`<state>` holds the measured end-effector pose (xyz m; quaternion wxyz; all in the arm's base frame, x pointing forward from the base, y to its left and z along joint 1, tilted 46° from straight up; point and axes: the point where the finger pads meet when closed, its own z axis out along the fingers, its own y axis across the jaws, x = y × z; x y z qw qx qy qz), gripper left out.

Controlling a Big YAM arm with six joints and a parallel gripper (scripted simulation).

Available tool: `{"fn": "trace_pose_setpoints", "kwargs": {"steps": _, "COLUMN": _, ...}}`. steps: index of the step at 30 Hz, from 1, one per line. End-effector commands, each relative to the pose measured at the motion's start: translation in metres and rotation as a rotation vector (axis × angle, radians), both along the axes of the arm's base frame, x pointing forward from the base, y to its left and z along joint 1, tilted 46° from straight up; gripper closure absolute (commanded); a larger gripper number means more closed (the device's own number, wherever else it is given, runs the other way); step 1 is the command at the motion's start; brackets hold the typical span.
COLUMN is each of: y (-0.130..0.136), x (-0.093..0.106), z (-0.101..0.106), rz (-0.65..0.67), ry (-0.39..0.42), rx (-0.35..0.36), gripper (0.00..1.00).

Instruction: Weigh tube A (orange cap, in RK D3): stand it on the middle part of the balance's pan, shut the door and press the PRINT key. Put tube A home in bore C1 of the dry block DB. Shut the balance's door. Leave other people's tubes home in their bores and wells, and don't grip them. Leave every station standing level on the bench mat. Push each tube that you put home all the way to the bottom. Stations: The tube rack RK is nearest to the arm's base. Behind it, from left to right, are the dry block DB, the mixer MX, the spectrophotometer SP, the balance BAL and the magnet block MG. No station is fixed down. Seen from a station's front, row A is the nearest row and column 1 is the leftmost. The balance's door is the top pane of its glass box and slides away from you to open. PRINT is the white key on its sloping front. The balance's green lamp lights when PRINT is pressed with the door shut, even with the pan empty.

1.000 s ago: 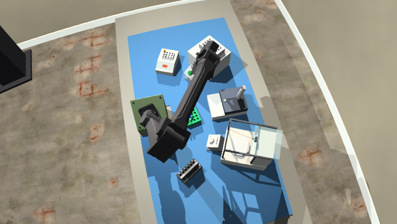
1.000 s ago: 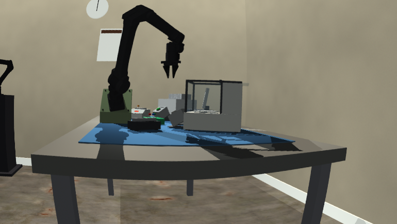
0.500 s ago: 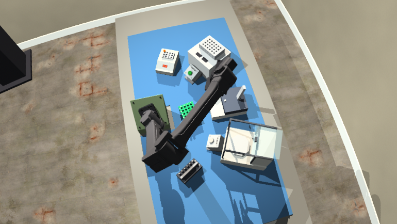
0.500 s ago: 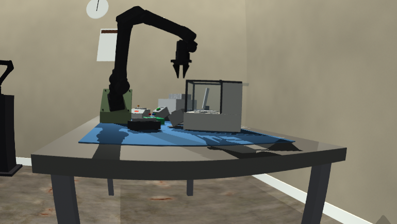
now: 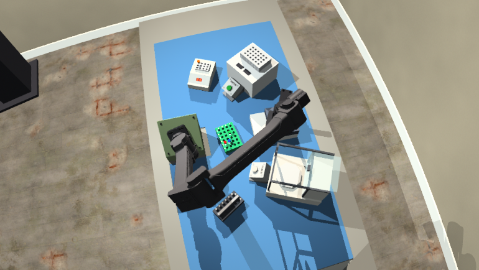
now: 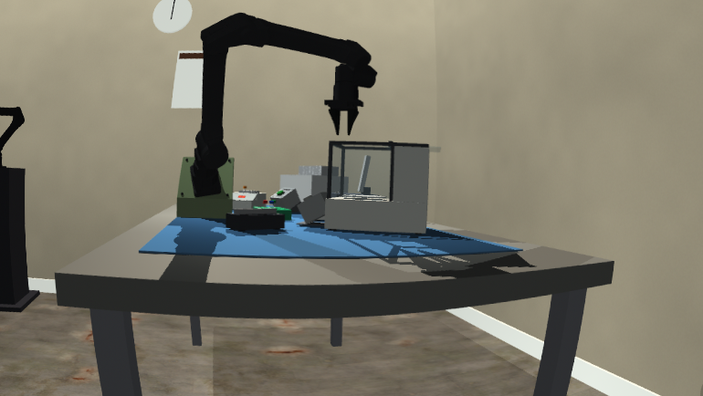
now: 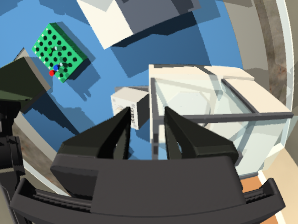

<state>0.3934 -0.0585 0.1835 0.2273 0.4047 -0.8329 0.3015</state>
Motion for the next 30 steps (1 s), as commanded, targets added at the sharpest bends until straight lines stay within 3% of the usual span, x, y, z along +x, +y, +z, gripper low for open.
{"fn": "trace_pose_setpoints", "kwargs": {"steps": 1, "y": -0.022, "x": 0.02, "z": 0.04, "rz": 0.012, "ry": -0.034, "rx": 0.016, "gripper": 0.7}}
{"fn": "trace_pose_setpoints", "kwargs": {"steps": 9, "y": -0.069, "x": 0.04, "z": 0.073, "rz": 0.004, "ry": 0.008, "rx": -0.007, "gripper": 0.7}}
{"fn": "trace_pose_setpoints", "kwargs": {"steps": 11, "y": -0.069, "x": 0.04, "z": 0.073, "rz": 0.004, "ry": 0.008, "rx": -0.007, "gripper": 0.7}}
{"fn": "trace_pose_setpoints", "kwargs": {"steps": 24, "y": -0.144, "x": 0.068, "z": 0.141, "rz": -0.007, "ry": 0.026, "rx": -0.031, "gripper": 0.7}}
{"fn": "trace_pose_setpoints", "kwargs": {"steps": 28, "y": -0.144, "x": 0.068, "z": 0.14, "rz": -0.007, "ry": 0.026, "rx": -0.03, "gripper": 0.7}}
{"fn": "trace_pose_setpoints", "kwargs": {"steps": 29, "y": -0.125, "x": 0.073, "z": 0.133, "rz": 0.032, "ry": 0.042, "rx": -0.028, "gripper": 0.7}}
{"fn": "trace_pose_setpoints", "kwargs": {"steps": 30, "y": -0.124, "x": 0.069, "z": 0.125, "rz": 0.032, "ry": 0.062, "rx": -0.026, "gripper": 0.7}}
